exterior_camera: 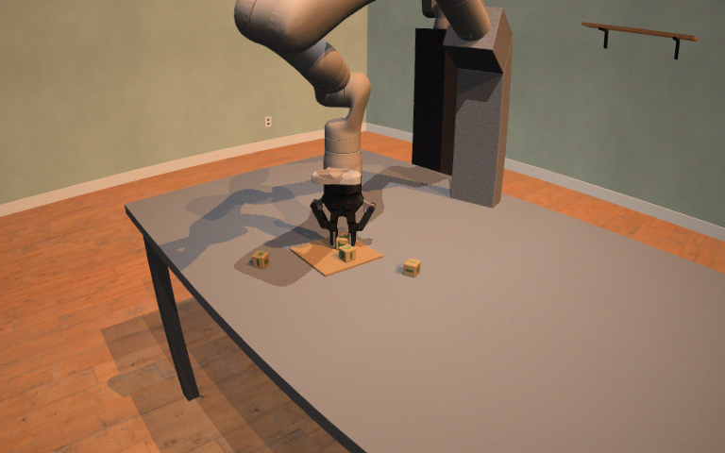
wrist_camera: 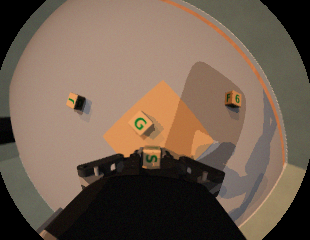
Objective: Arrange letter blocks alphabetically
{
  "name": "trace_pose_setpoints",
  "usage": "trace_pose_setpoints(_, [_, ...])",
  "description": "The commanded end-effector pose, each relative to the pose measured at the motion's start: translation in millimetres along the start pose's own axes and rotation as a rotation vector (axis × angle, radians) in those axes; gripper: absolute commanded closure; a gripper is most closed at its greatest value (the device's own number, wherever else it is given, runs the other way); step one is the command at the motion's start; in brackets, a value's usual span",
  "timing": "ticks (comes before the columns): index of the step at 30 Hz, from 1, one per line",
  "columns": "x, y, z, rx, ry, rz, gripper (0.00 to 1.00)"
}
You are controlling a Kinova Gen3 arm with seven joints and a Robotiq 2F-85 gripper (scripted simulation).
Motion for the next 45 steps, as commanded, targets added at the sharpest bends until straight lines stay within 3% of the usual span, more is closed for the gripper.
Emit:
trace_pose_setpoints(1, [0.3,-0.1,0.2,0.000,0.000,-0.001,0.79])
trace_pose_setpoints(17, [0.3,-3.4,0.2,0.000,0.000,-0.001,0.79])
trace_pose_setpoints(21, [0.3,-20.0,0.2,0.000,0.000,-0.001,0.79])
trace_pose_setpoints(32, [0.3,-93.2,0.2,0.000,0.000,-0.001,0.79])
trace_pose_setpoints(45, [0.3,-100.1,0.2,0.000,0.000,-0.001,0.79])
Point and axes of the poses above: the point where the finger pads meet when closed, its own y axis out along the fingers, its own x axis across the jaws, z = x × y, the point moved 8 cm from there along -y, back along the fingers, and after that the axes turned 2 degrees about -y, right-handed, at the moved point
